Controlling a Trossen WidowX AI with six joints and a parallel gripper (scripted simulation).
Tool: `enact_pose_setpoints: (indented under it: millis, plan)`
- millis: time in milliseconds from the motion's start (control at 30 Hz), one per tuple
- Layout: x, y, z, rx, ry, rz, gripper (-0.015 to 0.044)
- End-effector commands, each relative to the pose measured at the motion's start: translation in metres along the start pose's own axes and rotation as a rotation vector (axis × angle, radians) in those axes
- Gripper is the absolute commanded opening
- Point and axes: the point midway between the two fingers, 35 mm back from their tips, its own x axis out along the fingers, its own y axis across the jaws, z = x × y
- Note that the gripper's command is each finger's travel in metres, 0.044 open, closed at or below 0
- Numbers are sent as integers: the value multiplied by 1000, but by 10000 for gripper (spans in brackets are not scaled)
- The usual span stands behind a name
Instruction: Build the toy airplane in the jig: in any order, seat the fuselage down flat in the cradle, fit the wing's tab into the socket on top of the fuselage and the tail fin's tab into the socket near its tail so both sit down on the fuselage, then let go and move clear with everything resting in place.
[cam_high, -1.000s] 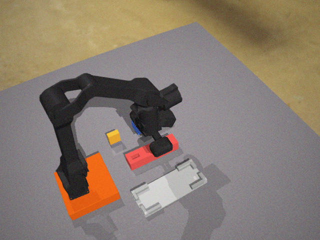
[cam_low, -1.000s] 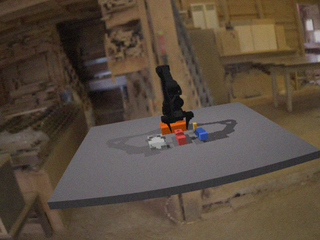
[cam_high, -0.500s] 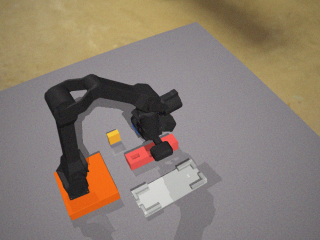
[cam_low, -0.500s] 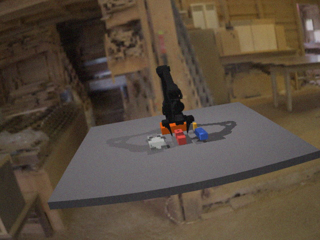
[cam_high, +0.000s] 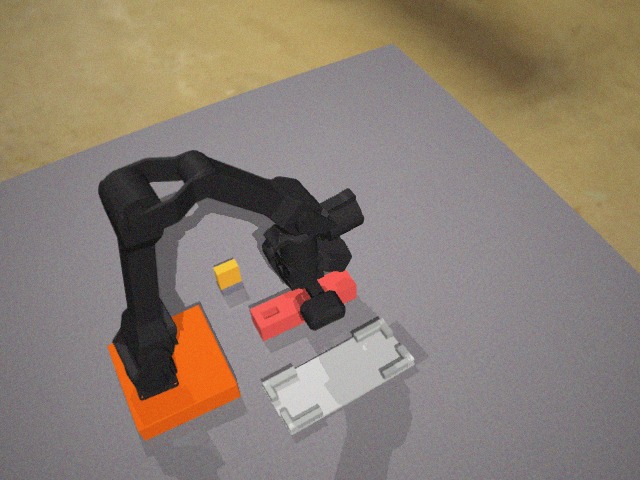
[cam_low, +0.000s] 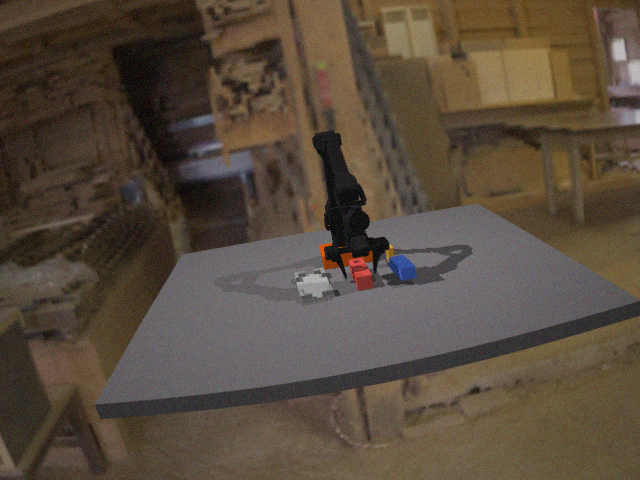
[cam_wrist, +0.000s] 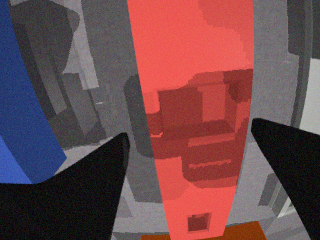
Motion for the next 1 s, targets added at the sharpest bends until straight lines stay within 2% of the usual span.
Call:
enact_pose_setpoints:
  millis: [0,200,433,600,967]
  plan:
    - [4,1,-1,-5,7,3,335]
    - [4,1,-1,-5,7,3,177]
    - [4,1,-1,-5,7,3,131]
    - [-1,-1,4,4,-21,-1,0]
    - [-26,-2,14,14,-53,-6,0]
